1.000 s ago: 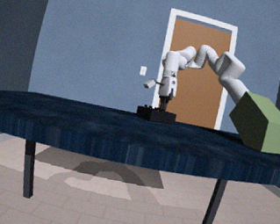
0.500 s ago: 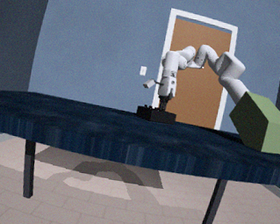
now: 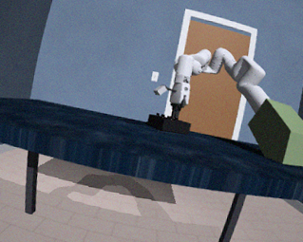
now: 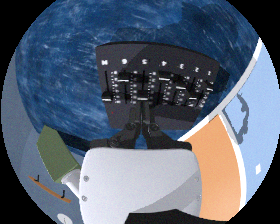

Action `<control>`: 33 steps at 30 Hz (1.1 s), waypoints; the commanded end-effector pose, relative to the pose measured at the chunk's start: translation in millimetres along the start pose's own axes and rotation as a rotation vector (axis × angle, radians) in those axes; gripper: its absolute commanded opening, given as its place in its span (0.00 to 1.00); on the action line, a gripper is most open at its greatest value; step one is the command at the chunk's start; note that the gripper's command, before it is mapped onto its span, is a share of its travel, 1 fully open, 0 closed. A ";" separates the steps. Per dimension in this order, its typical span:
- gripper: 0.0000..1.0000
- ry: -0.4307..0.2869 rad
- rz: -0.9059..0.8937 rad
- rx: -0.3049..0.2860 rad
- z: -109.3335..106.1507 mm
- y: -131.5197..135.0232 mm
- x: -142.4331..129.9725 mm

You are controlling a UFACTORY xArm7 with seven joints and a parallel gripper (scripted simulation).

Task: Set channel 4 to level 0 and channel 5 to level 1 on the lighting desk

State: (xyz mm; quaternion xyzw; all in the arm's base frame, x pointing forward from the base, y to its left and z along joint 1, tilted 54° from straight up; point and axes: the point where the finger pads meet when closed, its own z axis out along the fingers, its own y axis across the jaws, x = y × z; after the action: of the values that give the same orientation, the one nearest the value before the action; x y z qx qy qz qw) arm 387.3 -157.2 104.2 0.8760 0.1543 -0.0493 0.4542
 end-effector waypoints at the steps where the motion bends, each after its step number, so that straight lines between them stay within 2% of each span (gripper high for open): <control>1: 0.00 0.005 0.000 0.000 -1.6 0.0 4.5; 33: 0.00 0.005 0.000 0.000 -1.7 0.0 20.4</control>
State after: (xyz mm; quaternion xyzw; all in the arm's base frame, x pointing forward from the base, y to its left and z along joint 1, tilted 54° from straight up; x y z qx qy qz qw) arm 403.5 -153.3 100.5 0.8760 0.1544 -0.0491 0.4542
